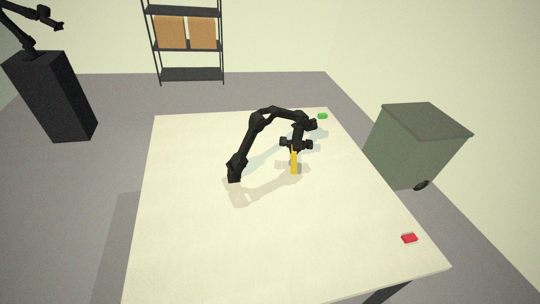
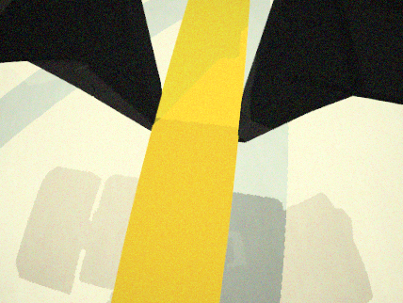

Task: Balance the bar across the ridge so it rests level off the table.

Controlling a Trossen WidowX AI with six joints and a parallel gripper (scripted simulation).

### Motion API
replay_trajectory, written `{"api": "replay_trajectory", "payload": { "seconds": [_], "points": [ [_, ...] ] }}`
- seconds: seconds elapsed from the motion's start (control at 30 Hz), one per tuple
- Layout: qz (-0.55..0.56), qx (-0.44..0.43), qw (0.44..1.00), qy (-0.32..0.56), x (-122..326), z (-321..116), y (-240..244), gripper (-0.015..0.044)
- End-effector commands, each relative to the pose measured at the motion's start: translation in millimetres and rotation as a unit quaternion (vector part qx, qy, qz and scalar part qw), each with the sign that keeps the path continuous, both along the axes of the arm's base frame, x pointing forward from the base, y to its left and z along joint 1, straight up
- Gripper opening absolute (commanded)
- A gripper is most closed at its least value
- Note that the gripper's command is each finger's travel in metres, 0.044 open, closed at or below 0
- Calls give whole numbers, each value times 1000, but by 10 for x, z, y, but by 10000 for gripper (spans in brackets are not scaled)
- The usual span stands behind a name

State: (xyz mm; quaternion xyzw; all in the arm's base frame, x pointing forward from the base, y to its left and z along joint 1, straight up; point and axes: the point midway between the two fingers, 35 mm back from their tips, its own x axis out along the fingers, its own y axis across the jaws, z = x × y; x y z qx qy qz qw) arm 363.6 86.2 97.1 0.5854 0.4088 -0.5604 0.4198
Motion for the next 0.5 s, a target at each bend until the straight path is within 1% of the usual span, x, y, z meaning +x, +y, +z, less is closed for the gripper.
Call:
{"api": "replay_trajectory", "payload": {
  "seconds": [0.0, 0.47],
  "points": [
    [0, 0, 1000, 1, -3, -23, 2, 0],
    [0, 0, 1000, 1, -4, -4, 3, 0]
  ]
}}
